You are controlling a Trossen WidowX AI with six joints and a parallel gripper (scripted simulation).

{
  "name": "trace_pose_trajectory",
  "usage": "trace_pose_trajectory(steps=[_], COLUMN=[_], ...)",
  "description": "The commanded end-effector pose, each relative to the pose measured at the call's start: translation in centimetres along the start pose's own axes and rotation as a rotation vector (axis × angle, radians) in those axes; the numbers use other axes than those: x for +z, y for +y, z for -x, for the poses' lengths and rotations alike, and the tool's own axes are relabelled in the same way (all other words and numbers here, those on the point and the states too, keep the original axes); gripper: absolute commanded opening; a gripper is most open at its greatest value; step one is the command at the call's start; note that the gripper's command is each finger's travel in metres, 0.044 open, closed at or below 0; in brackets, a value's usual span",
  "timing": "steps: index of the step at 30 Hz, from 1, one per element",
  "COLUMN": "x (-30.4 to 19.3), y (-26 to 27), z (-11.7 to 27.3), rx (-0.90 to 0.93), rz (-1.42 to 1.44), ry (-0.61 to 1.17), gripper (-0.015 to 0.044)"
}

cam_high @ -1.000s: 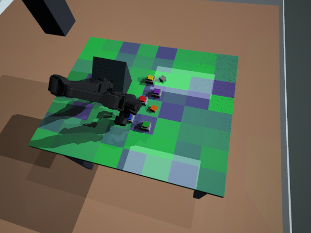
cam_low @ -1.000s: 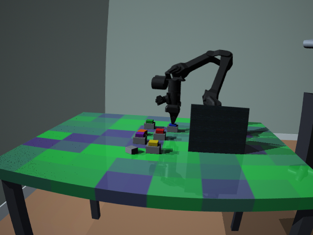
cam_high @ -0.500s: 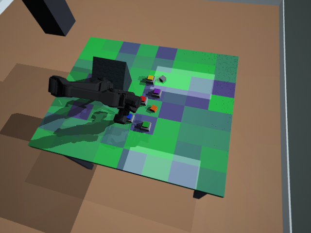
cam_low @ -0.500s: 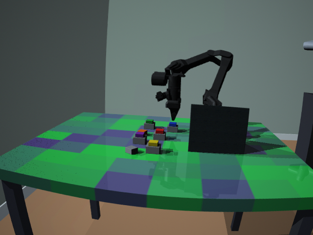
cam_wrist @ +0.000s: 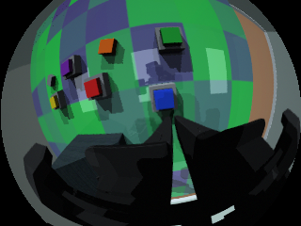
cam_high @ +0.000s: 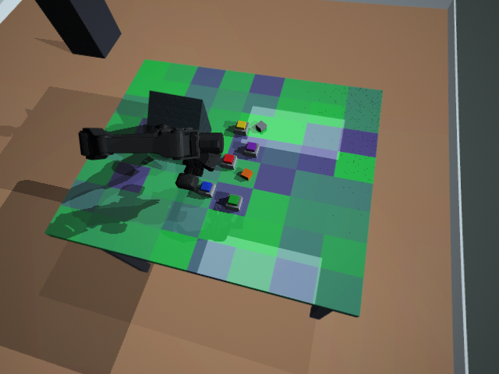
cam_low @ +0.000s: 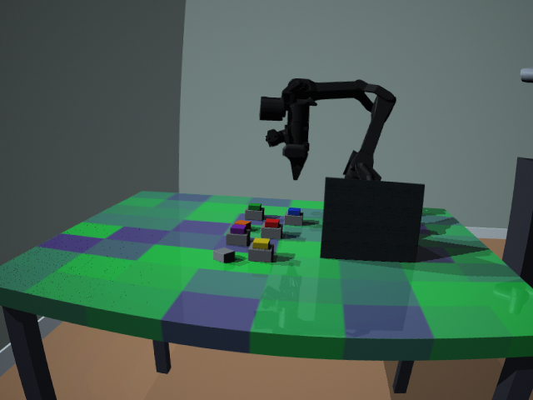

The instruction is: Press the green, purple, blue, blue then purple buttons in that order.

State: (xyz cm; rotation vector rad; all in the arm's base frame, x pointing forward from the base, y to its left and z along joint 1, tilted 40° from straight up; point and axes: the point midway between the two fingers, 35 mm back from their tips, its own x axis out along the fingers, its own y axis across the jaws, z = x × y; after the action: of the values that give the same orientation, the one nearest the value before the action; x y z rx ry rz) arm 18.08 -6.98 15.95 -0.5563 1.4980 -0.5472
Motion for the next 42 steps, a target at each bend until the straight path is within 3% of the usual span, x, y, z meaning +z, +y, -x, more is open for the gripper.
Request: trace_pose_trajectory(steps=[1, 12, 19, 28, 33, 42], x=[0.1, 8.9, 11.5, 11.6, 11.6, 11.6], y=[0.2, 10.8, 19.8, 20.2, 20.2, 20.2], z=[0.7, 1.6, 0.9, 0.6, -5.1, -5.7], rx=[0.004, 0.023, 0.014, 0.013, 0.011, 0.011], rz=[-0.001, -0.001, -0.005, -0.005, -0.006, -0.006], ry=[0.005, 0.0, 0.0, 0.0, -0.001, -0.001], gripper=[0.002, 0.002, 0.002, 0.002, 0.002, 0.002])
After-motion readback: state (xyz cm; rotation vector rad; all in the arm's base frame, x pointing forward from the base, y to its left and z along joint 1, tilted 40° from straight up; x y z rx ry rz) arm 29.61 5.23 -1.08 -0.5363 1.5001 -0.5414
